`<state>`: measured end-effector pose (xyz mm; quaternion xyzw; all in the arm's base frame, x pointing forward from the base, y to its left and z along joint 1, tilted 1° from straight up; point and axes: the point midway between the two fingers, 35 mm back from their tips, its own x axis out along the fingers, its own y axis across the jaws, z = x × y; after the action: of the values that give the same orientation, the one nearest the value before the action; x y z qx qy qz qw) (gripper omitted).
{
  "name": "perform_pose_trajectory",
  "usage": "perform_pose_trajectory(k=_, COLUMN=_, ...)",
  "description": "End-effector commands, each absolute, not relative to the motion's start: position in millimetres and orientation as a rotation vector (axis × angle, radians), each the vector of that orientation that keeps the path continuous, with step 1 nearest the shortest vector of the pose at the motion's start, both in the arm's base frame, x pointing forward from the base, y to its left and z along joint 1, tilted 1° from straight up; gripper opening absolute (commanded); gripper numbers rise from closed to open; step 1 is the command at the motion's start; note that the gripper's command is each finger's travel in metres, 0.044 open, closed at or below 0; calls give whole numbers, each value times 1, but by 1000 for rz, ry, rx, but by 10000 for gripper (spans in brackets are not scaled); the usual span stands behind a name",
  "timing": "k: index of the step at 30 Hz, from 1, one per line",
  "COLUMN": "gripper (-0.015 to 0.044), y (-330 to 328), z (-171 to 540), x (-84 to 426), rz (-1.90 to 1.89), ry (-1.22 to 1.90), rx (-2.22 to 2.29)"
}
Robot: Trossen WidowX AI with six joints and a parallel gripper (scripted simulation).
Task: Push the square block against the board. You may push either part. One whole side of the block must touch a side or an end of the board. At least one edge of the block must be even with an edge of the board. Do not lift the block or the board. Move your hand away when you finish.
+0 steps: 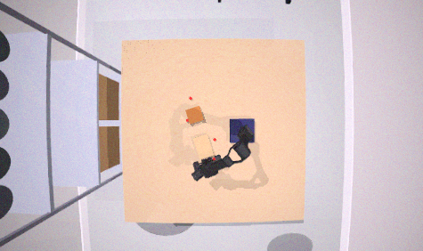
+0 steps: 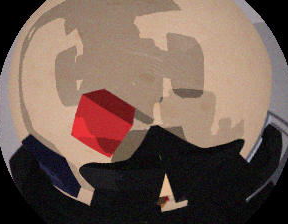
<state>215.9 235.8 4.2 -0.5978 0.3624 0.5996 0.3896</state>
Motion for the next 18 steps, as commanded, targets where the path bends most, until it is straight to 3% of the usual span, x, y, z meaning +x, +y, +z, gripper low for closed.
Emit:
perform_pose_trajectory(k=1, gripper=0, y=231, z=2, x=218, rz=1526, ry=923, rx=-1524)
perform_pose_trajectory(k=18, gripper=0, y=207, z=1, x=234, rz=1525, ry=924, rx=-1527)
